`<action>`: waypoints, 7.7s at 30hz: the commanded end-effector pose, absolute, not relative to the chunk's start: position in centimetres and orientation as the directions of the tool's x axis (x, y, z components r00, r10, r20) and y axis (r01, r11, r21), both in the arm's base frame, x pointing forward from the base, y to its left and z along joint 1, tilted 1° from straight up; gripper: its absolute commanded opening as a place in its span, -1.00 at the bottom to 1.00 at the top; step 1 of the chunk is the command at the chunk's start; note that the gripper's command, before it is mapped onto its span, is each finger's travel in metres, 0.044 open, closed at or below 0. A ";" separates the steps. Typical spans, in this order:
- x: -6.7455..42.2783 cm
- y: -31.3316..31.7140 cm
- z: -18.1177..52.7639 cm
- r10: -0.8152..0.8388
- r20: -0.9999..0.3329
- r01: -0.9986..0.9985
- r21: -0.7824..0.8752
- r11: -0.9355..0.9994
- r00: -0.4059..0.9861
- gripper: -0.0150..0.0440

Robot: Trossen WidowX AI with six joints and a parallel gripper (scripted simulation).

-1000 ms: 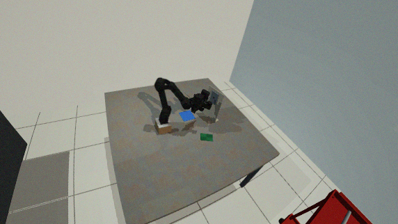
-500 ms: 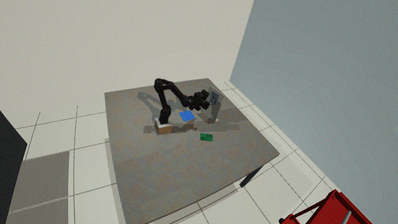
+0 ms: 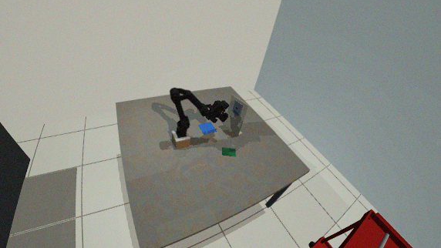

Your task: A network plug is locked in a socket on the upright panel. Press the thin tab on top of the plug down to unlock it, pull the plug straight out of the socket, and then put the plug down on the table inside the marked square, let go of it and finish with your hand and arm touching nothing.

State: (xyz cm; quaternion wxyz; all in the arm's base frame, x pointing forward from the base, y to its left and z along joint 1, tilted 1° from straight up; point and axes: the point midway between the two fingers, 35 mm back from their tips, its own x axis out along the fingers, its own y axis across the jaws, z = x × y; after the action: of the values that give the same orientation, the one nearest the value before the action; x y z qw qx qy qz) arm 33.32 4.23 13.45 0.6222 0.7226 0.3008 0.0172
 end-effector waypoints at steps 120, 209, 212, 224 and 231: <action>25.1 8.5 -3.3 0.181 -0.805 0.758 0.593 0.271 0.565 -0.49; 24.1 8.3 0.4 0.180 -0.805 0.758 0.593 0.270 0.566 0.04; 24.1 8.3 0.7 0.180 -0.805 0.758 0.593 0.270 0.566 0.04; 24.2 8.3 2.0 0.180 -0.805 0.758 0.594 0.270 0.566 0.04; 24.2 8.3 2.8 0.180 -0.805 0.758 0.593 0.270 0.566 0.04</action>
State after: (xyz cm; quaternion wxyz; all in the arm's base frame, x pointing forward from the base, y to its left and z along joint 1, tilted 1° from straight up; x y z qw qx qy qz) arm 24.06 8.38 2.22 0.6803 0.5628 0.4189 -0.2118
